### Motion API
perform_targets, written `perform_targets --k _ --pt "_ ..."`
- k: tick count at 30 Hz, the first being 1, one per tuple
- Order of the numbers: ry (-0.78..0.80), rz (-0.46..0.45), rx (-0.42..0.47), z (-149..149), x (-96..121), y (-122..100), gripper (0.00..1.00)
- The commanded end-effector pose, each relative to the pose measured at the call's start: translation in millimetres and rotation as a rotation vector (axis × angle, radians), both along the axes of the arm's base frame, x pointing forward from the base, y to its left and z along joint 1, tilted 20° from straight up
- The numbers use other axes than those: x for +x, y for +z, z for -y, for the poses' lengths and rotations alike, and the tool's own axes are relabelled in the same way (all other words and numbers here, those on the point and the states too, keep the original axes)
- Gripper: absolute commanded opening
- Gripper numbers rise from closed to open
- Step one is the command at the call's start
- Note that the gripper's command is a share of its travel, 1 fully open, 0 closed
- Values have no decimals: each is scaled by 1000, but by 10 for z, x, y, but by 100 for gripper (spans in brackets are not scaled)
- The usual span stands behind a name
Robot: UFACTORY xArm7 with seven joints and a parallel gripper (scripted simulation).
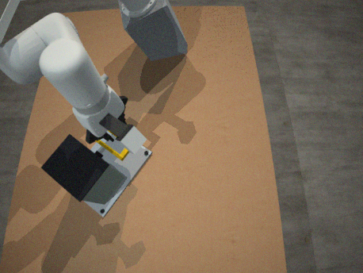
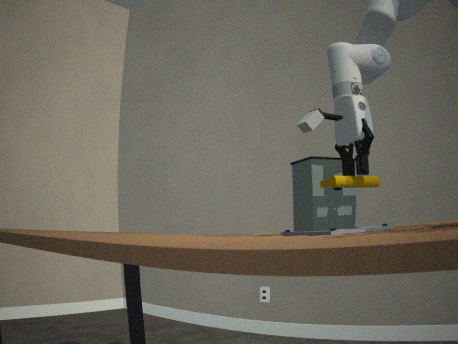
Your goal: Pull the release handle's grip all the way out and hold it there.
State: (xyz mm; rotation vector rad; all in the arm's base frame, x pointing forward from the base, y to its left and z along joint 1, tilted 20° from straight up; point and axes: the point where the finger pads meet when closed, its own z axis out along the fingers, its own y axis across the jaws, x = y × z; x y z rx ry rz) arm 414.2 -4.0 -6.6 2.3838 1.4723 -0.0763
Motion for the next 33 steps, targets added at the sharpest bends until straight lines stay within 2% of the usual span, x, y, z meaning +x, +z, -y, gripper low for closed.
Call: perform_targets --k 1,17,33 --pt "2 4 1 8 21 -41 53" --pt "2 4 1 64 45 -211 53" --pt "2 4 1 88 55 -282 53"
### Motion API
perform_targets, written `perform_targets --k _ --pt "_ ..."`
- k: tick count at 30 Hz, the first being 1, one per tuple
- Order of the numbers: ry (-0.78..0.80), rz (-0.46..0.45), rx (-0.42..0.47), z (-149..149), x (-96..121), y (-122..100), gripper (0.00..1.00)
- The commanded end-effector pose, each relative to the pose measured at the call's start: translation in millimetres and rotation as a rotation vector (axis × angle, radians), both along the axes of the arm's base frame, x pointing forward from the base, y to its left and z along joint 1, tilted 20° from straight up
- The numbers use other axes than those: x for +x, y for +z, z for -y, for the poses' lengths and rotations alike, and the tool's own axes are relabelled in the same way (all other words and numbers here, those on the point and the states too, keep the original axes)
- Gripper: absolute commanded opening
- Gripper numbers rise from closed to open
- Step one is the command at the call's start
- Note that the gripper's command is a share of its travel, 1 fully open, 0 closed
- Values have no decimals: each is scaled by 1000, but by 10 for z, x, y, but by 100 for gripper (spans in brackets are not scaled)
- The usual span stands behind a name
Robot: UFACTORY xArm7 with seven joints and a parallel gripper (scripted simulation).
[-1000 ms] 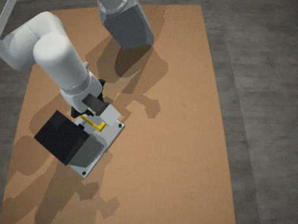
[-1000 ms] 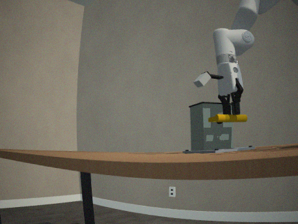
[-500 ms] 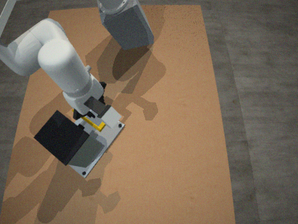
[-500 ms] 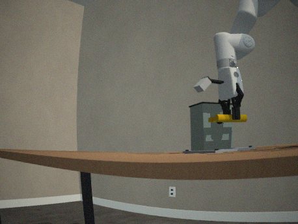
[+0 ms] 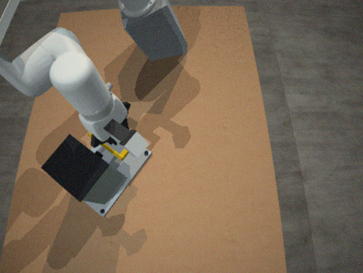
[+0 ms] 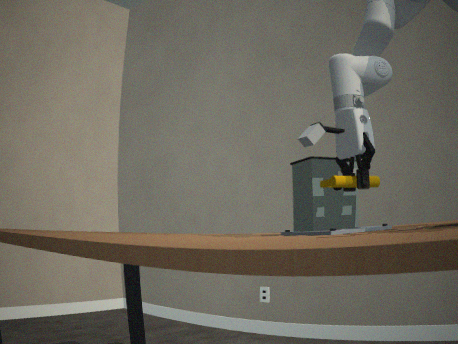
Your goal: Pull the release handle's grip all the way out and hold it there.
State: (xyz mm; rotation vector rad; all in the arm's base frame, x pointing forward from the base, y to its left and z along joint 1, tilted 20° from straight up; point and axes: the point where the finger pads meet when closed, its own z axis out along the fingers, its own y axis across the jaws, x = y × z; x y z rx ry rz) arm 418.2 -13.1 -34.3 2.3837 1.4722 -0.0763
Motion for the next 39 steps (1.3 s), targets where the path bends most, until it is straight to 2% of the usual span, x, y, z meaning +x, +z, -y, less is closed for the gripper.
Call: perform_targets --k 1,16,17,39 --pt "2 3 1 -4 15 -6 53" --pt "2 3 1 -3 16 -7 53" --pt "2 3 1 -3 16 -7 0" --pt "2 3 1 -3 16 -7 0"
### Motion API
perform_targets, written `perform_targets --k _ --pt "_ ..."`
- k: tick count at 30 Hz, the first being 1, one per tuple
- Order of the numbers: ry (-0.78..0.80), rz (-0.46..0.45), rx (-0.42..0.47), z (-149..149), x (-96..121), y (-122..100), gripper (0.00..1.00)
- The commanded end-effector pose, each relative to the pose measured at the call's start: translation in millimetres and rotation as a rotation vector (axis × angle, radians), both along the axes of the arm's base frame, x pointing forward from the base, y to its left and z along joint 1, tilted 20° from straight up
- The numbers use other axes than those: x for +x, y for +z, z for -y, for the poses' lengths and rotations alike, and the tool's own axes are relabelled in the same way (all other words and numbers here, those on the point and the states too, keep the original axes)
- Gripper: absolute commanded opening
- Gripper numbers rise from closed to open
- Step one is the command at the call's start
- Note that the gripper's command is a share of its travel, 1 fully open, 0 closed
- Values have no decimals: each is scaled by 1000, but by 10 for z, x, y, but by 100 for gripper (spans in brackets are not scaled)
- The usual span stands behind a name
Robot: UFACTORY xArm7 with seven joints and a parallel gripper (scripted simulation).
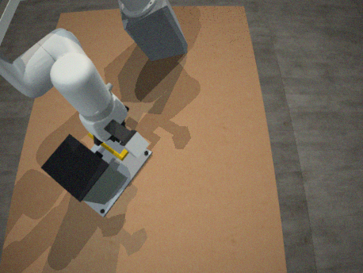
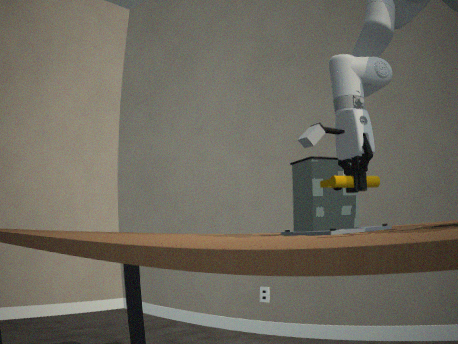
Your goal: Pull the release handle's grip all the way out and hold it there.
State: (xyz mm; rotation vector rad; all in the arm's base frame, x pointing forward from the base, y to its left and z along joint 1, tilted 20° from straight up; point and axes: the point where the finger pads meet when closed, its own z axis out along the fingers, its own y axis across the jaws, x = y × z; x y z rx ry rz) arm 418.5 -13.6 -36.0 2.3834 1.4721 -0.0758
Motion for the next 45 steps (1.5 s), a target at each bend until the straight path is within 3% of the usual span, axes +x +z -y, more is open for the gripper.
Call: perform_targets --k 1,32,45 --pt "1 3 1 -8 12 10 0" --pt "1 3 1 -20 -12 3 0" --pt "1 3 1 -121 -231 -62 0"
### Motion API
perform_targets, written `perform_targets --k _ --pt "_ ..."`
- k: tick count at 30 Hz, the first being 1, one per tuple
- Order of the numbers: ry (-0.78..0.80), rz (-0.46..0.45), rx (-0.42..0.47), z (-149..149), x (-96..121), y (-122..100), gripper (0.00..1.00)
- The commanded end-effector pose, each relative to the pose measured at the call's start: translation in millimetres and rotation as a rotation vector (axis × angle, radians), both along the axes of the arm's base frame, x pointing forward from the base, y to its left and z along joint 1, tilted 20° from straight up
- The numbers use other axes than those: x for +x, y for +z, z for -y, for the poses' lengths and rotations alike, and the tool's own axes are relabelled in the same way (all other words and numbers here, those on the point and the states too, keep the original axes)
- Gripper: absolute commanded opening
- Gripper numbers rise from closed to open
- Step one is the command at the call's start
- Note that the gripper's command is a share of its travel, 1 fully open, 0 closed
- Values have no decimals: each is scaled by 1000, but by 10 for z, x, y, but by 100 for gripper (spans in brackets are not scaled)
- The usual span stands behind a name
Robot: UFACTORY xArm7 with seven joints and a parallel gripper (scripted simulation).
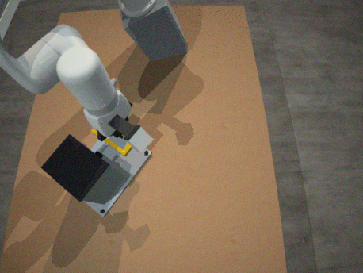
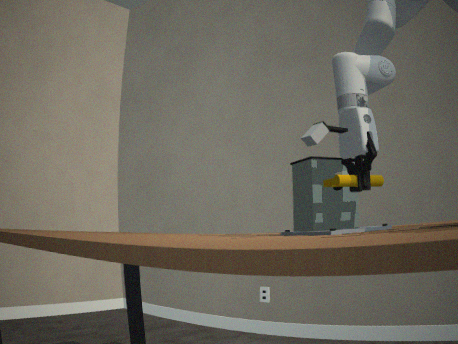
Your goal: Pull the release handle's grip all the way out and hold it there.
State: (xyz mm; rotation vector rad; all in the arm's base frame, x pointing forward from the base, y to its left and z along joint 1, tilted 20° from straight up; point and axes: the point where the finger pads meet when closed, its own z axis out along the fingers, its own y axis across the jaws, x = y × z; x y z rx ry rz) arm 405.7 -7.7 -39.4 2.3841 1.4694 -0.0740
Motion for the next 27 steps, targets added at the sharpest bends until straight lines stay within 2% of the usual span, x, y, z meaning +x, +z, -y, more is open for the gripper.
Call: perform_targets --k 1,15,27 --pt "3 1 1 -72 -125 -34 0" --pt "3 1 1 -168 -332 -95 0" --pt "3 1 1 -186 -371 -106 0"
